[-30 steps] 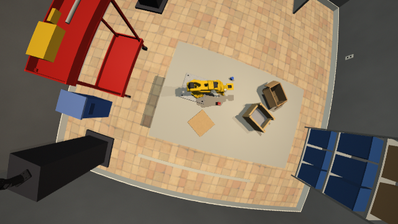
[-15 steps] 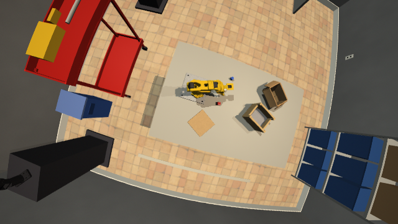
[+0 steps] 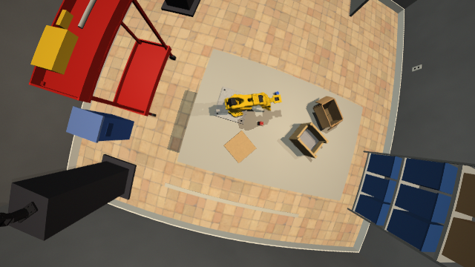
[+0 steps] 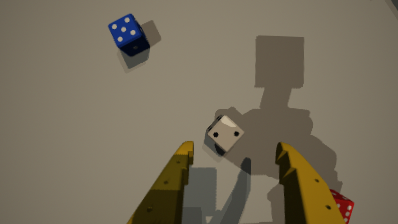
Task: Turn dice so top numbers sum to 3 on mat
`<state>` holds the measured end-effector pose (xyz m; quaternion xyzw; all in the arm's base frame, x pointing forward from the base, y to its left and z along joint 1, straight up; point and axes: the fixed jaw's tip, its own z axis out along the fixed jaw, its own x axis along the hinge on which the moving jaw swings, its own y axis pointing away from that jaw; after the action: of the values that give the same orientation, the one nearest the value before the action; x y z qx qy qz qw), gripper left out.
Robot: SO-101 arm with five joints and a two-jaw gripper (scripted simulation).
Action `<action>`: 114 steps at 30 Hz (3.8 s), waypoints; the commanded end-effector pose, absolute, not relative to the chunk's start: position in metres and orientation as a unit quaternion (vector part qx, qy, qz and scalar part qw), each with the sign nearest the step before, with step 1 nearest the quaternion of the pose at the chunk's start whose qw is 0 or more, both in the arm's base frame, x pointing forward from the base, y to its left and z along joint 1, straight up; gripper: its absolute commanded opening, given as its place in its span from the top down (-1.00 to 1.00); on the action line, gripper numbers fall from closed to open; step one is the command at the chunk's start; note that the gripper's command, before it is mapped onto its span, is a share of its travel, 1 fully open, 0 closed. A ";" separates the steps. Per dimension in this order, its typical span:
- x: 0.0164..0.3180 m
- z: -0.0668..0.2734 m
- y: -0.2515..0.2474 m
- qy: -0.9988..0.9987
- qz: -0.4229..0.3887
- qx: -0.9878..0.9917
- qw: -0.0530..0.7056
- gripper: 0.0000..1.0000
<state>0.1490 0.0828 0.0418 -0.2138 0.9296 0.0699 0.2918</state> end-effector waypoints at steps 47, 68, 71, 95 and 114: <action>0.179 0.035 0.157 0.900 0.104 -0.314 0.283 0.44; 0.179 0.035 0.157 0.900 0.104 -0.314 0.283 0.44; 0.179 0.035 0.157 0.900 0.104 -0.314 0.283 0.44; 0.183 0.048 0.160 0.891 0.114 -0.311 0.310 0.44; 0.191 0.141 0.167 0.806 0.180 -0.281 0.489 0.44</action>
<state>0.1925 0.1648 0.1248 -0.2853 0.8233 0.1653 0.4620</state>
